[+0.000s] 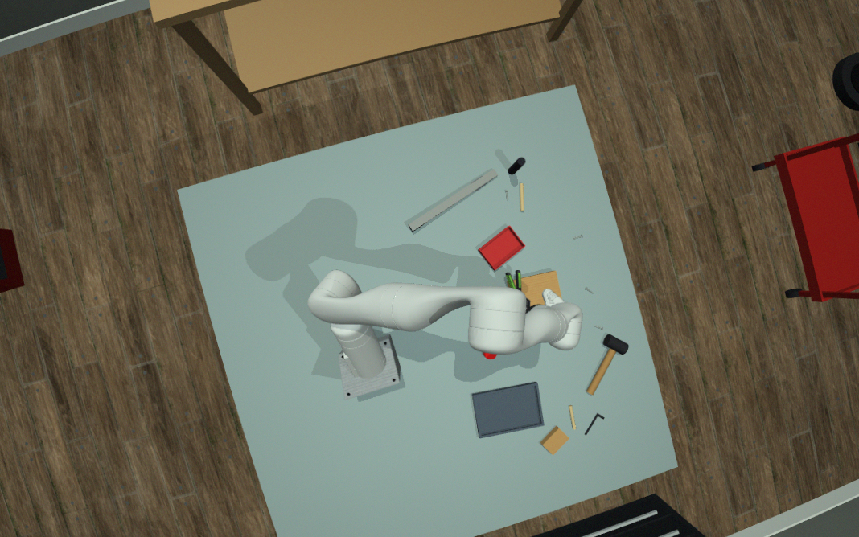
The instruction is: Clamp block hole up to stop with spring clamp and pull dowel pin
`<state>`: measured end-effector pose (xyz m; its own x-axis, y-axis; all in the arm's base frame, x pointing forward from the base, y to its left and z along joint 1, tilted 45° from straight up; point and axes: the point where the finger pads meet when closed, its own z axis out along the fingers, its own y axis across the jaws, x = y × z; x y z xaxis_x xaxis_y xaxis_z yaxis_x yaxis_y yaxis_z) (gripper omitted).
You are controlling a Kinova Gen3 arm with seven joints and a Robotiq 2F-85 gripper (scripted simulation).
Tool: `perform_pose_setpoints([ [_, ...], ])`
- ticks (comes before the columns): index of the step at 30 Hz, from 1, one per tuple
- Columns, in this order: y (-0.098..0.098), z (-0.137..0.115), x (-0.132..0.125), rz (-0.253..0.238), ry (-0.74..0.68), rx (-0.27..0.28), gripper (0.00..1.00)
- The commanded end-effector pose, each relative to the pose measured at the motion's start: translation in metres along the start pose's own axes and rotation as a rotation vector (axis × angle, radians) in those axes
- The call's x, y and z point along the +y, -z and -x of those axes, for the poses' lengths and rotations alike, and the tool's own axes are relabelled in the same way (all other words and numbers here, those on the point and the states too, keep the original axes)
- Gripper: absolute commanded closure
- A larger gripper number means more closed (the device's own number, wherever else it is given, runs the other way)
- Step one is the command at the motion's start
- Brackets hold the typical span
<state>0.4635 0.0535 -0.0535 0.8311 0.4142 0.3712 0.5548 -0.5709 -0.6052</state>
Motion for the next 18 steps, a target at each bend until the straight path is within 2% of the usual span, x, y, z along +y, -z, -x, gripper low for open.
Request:
perform_pose_setpoints([
  [1,0.0009,-0.0006,0.0034,0.008,0.017,0.006,0.9],
  [10,0.0011,-0.0006,0.0034,0.009,0.051,0.006,0.9],
  [18,0.0013,-0.0006,0.0034,0.008,0.023,0.006,0.9],
])
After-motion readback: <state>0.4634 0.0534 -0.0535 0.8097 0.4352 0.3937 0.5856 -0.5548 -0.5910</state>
